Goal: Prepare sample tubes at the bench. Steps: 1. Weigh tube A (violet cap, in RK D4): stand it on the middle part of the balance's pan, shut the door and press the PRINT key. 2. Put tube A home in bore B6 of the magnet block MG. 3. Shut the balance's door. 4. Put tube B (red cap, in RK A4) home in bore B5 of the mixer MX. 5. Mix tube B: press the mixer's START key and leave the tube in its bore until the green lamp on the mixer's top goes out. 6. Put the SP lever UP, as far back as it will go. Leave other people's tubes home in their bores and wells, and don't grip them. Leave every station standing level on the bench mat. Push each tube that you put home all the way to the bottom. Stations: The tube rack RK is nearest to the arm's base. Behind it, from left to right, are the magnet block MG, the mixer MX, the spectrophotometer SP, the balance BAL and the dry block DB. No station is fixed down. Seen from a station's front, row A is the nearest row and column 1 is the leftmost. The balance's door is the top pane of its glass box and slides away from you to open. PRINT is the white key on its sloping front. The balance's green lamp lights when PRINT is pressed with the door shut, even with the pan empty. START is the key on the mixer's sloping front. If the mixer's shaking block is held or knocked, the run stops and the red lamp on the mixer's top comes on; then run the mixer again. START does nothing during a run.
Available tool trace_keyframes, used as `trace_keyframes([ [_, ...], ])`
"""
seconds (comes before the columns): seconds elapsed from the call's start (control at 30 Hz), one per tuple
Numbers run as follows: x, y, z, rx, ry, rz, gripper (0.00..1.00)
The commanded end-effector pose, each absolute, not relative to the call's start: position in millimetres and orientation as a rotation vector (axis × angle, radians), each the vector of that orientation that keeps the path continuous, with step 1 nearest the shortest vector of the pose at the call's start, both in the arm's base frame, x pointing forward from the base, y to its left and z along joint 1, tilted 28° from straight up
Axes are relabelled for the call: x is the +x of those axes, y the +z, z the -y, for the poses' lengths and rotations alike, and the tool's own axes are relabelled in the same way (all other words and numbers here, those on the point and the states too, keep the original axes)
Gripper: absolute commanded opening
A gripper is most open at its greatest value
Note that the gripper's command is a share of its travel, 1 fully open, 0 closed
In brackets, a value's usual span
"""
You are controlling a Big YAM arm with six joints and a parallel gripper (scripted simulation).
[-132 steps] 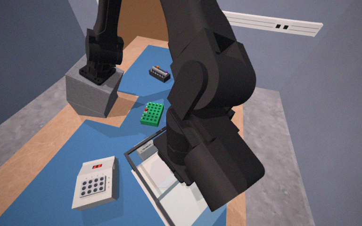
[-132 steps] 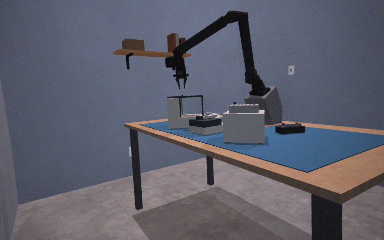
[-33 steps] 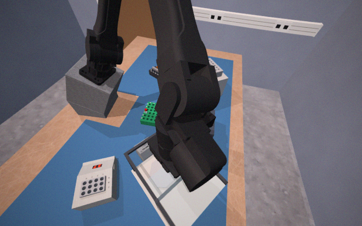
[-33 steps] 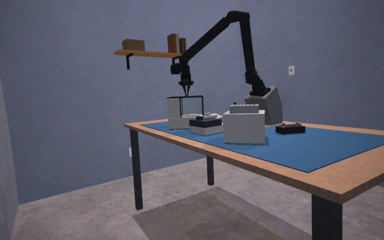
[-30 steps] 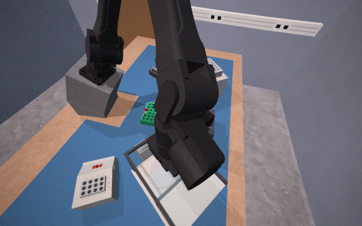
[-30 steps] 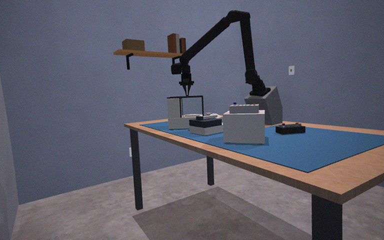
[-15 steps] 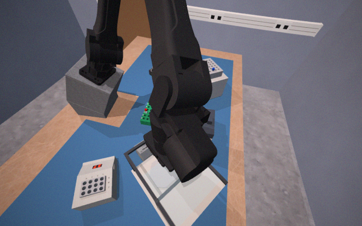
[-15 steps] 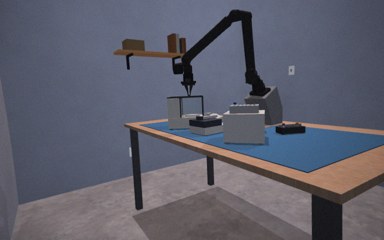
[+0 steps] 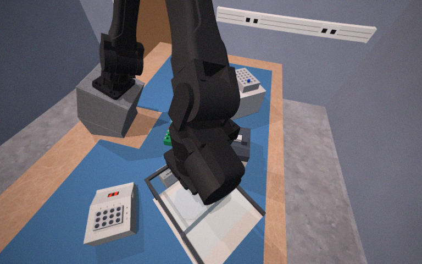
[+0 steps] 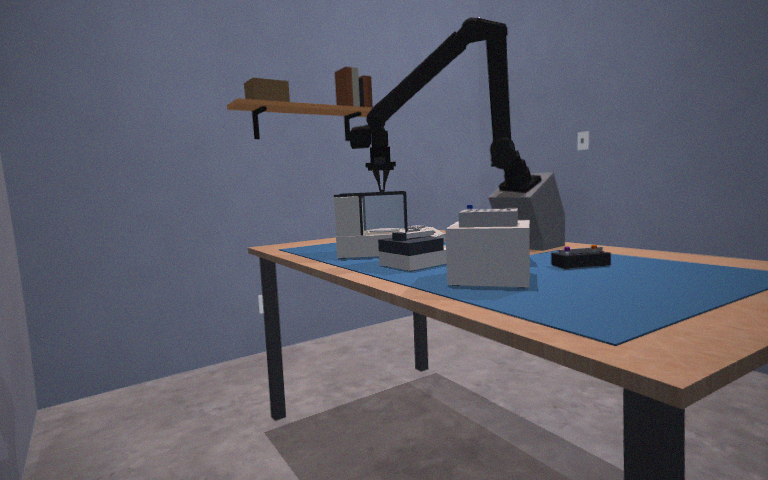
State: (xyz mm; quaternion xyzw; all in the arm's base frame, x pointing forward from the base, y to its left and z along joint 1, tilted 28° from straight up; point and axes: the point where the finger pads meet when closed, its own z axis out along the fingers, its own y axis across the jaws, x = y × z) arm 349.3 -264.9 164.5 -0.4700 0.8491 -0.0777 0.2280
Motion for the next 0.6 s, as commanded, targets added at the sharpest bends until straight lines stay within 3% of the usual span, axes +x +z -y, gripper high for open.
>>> trace_keyframes([
  [0.0,342,173,268,-1.292,-0.258,-2.323,0.06],
  [0.57,331,167,260,-1.292,-0.257,-2.324,0.06],
])
